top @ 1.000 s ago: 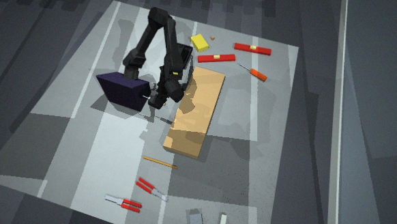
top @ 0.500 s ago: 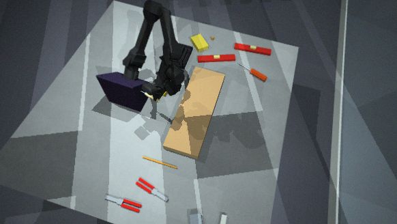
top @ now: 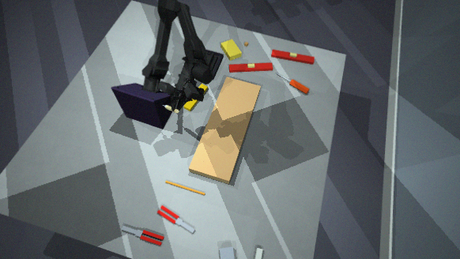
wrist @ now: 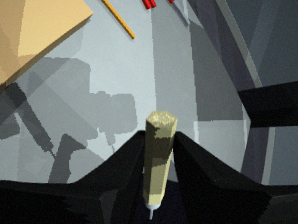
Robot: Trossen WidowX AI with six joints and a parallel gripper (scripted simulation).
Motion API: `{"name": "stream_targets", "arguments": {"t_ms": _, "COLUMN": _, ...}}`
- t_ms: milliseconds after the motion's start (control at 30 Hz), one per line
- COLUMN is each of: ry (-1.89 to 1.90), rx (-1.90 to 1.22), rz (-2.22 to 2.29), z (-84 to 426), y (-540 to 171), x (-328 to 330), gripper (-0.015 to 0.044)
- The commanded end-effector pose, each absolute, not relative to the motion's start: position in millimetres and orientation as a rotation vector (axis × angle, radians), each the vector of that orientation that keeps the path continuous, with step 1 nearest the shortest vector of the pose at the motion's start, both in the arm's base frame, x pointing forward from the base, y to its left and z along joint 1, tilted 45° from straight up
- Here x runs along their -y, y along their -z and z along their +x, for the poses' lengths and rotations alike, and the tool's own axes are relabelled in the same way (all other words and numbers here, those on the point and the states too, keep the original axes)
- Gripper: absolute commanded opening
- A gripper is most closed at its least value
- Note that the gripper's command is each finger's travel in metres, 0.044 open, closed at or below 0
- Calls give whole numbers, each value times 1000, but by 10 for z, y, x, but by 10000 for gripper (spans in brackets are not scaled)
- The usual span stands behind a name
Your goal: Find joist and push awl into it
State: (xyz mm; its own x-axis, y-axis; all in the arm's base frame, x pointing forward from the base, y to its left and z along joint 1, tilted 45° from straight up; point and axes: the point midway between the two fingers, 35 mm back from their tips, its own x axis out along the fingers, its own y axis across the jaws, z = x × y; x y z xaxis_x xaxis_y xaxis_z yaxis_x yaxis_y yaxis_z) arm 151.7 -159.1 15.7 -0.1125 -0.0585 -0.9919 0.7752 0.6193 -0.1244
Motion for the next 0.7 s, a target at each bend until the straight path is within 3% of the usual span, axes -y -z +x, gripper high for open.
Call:
{"name": "stream_targets", "arguments": {"t_ms": 0, "ry": 917, "rx": -1464, "rz": 624, "z": 1454, "y": -203, "x": 1618, "gripper": 0}}
{"name": "stream_targets", "arguments": {"t_ms": 667, "ry": 1482, "rx": -884, "rz": 700, "z": 1122, "y": -483, "x": 1749, "gripper": 0}}
